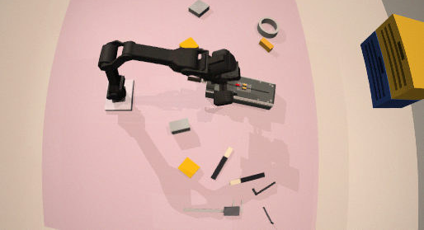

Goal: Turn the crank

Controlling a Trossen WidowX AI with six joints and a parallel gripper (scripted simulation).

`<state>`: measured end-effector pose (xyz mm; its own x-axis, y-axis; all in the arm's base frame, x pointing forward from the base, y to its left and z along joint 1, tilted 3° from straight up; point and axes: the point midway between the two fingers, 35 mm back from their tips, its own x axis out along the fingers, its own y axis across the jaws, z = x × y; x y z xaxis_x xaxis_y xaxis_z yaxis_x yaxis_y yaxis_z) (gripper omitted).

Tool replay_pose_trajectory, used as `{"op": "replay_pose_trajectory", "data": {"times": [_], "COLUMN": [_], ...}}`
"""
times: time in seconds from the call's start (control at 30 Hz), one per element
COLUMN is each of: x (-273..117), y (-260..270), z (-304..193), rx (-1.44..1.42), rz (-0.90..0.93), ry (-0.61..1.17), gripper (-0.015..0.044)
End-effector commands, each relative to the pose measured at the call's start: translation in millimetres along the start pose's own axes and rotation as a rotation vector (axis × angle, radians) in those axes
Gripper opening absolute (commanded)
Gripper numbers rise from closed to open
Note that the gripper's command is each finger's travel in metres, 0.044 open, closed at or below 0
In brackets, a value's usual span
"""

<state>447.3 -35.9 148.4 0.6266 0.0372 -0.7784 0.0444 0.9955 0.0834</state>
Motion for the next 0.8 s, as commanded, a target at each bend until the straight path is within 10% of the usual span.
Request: {"op": "replay_pose_trajectory", "data": {"times": [0.0,0.77], "x": [-16,-95], "y": [1,26], "z": [16,-35], "rx": [-0.003,0.093], "rz": [0.002,-0.128], "ry": [-0.012,-0.063], "gripper": [0.044,0.044]}}
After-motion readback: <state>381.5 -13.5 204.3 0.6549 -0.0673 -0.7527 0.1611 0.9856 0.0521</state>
